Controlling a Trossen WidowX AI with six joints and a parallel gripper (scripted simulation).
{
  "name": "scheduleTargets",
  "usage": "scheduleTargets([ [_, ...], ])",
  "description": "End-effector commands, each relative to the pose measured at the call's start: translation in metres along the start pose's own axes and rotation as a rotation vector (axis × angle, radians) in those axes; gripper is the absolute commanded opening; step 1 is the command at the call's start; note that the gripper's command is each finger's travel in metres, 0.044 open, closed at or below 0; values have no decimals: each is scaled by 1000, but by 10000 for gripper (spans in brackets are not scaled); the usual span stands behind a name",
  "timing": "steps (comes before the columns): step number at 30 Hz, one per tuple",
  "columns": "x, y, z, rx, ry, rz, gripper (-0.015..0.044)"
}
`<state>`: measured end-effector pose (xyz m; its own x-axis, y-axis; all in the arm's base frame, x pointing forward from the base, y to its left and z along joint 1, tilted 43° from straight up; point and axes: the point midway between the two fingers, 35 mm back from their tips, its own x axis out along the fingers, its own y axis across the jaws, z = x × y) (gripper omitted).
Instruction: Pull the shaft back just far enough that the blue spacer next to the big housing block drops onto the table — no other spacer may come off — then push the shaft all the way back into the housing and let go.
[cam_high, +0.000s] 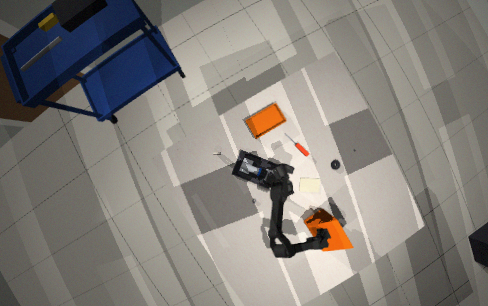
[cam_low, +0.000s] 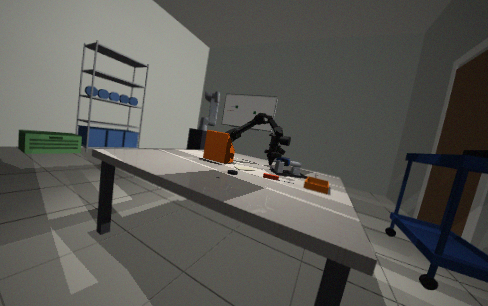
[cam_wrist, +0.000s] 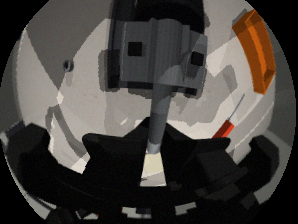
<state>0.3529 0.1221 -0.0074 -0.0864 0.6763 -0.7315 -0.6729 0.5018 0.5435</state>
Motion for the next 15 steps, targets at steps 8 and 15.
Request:
scheduleTargets([
  [8,0,-1,-2,-1,1,-2,0],
  [15,0,-1,-3,-1,1,-2,0],
])
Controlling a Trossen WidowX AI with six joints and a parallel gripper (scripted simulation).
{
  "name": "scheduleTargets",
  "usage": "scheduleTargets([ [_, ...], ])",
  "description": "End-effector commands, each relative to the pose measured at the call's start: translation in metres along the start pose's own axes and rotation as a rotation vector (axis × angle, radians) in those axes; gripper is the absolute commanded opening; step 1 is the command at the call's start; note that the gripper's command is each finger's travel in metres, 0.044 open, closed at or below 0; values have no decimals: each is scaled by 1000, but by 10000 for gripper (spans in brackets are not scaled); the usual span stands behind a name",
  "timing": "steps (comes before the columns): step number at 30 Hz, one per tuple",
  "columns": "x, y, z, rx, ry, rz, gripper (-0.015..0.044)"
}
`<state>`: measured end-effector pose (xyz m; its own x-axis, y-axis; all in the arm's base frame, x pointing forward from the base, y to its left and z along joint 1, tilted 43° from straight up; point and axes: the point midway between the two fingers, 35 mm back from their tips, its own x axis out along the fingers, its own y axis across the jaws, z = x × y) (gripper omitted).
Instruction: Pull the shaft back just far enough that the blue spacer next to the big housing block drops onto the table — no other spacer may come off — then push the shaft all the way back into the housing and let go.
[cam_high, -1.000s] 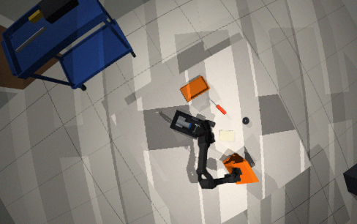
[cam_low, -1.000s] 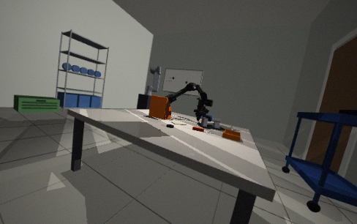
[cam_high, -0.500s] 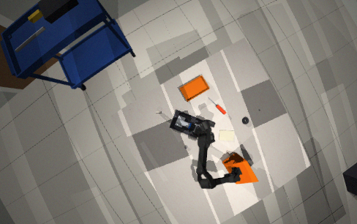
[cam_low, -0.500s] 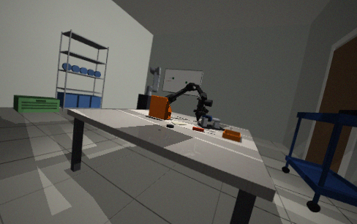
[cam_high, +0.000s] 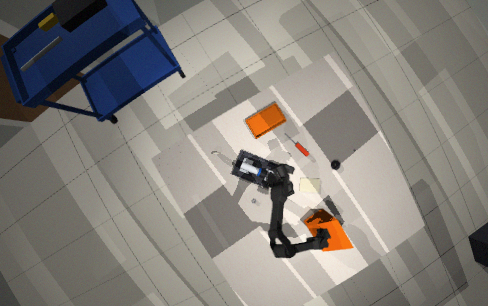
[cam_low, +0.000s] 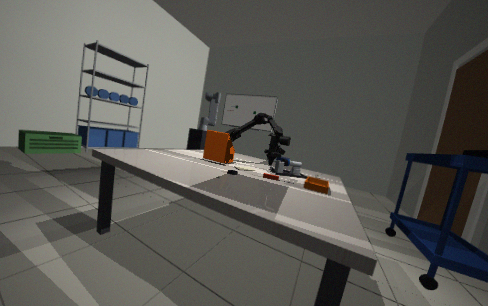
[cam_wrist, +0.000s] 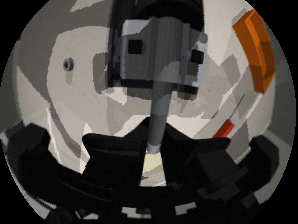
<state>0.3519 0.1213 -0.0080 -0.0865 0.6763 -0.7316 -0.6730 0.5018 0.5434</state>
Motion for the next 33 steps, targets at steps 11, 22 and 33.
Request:
scheduleTargets([
  [11,0,-1,-2,-1,1,-2,0],
  [22,0,-1,-3,-1,1,-2,0],
  [33,0,-1,-4,-1,1,-2,0],
])
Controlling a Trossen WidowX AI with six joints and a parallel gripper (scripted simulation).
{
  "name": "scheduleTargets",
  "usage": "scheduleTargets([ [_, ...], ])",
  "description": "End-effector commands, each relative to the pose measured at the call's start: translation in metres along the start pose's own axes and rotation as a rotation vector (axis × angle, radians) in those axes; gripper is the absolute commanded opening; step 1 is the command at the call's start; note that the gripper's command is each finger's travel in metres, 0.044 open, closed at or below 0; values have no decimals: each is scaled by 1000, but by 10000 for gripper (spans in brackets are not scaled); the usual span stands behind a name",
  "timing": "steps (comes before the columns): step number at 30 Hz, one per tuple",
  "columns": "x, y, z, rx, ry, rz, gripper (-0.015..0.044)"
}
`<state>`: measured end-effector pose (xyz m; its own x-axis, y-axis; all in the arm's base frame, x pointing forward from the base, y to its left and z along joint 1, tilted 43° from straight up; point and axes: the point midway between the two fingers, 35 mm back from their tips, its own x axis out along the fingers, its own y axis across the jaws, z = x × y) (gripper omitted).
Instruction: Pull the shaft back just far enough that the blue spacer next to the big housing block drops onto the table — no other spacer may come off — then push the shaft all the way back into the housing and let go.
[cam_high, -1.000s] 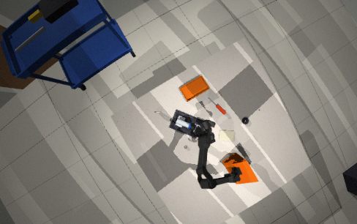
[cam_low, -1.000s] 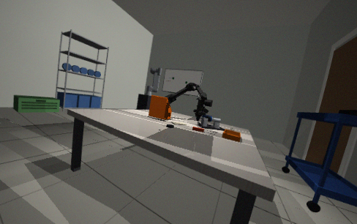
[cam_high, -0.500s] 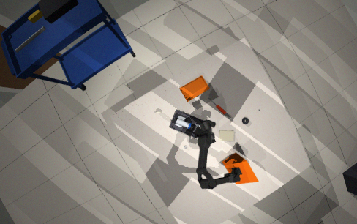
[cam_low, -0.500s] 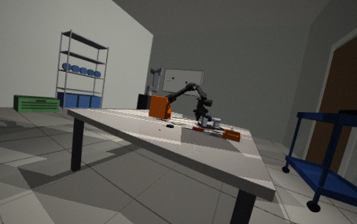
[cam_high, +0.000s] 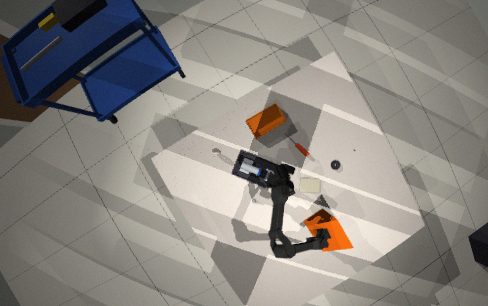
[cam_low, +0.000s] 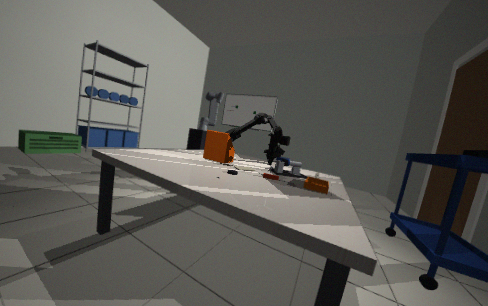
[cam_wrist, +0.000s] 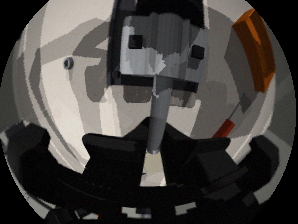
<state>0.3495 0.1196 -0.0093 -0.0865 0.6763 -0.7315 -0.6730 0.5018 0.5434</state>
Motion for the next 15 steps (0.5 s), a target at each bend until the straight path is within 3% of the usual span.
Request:
scheduleTargets([
  [1,0,-1,-1,-1,1,-2,0],
  [15,0,-1,-3,-1,1,-2,0],
])
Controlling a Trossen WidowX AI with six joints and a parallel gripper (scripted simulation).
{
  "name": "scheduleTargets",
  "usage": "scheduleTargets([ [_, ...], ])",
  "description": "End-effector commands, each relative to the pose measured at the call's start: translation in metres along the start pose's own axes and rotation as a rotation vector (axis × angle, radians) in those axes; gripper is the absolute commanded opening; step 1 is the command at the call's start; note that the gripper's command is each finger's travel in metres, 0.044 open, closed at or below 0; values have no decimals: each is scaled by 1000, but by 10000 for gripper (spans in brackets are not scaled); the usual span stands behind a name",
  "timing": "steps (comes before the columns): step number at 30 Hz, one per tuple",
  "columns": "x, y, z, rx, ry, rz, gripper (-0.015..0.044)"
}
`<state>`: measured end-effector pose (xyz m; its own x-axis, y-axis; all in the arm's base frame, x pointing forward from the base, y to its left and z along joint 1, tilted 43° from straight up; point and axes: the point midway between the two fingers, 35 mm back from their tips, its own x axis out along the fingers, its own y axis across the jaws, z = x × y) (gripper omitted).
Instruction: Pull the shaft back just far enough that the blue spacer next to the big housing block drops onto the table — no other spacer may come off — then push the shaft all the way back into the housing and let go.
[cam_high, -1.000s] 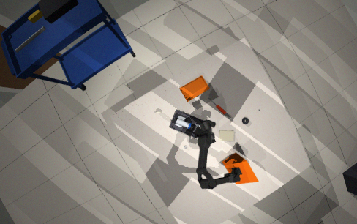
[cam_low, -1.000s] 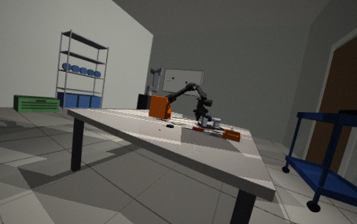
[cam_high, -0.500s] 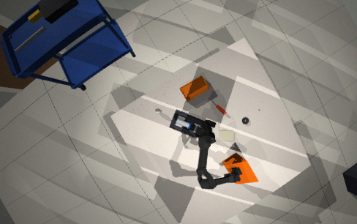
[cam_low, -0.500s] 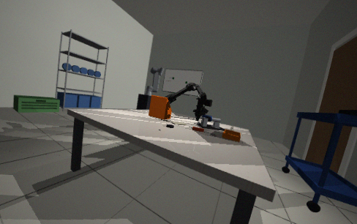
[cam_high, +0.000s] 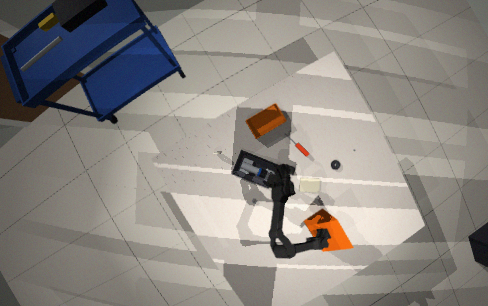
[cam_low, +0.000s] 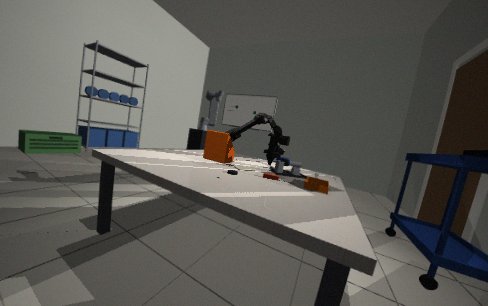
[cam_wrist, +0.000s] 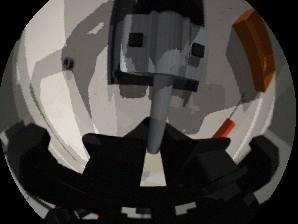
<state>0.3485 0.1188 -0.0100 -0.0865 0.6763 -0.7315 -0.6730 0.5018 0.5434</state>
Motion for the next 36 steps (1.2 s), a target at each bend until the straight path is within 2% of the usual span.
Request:
scheduleTargets([
  [1,0,-1,-1,-1,1,-2,0],
  [36,0,-1,-5,0,1,-2,0],
])
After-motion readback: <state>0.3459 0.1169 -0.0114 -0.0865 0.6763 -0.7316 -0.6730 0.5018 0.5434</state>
